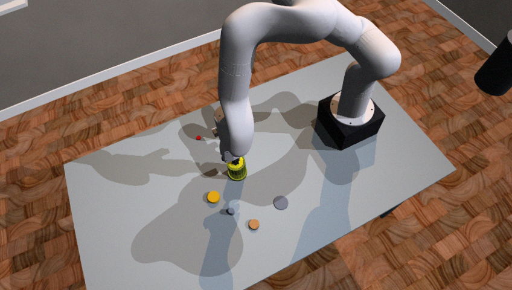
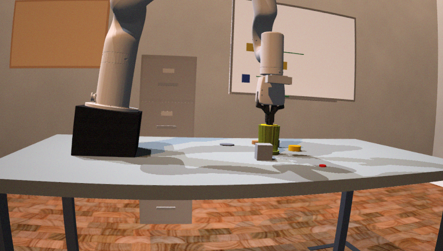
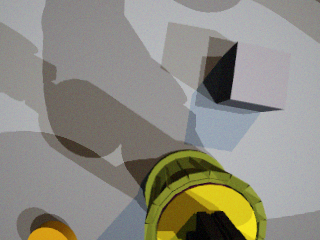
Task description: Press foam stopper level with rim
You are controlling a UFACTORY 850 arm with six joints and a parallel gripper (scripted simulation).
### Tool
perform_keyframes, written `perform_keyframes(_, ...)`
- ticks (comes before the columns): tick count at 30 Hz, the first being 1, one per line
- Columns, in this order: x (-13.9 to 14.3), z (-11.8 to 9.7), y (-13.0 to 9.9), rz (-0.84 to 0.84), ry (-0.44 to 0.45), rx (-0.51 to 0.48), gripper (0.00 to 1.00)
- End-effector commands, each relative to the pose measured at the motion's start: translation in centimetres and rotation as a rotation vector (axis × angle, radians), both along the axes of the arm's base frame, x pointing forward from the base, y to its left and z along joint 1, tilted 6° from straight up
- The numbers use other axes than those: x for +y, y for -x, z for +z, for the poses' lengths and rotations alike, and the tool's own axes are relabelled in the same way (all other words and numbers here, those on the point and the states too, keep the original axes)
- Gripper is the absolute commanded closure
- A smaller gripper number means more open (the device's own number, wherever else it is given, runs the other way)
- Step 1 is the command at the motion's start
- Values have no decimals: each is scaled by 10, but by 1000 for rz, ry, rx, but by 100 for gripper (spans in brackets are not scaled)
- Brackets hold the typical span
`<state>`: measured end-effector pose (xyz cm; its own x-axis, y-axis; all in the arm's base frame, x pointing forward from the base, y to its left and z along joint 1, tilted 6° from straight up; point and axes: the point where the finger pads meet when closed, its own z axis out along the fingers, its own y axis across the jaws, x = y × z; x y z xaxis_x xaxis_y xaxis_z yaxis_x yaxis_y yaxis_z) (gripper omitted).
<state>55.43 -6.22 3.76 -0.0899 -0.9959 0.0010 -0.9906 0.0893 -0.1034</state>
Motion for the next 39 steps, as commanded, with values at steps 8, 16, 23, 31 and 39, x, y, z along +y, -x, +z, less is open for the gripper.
perform_keyframes(8,0,-4,-1,0,0,-2,100)
perform_keyframes(16,0,-6,-1,0,0,-2,100)
perform_keyframes(23,0,-6,-1,0,0,-2,100)
perform_keyframes(31,0,-6,-1,0,0,-2,100)
perform_keyframes(39,0,-6,-1,0,0,-2,100)
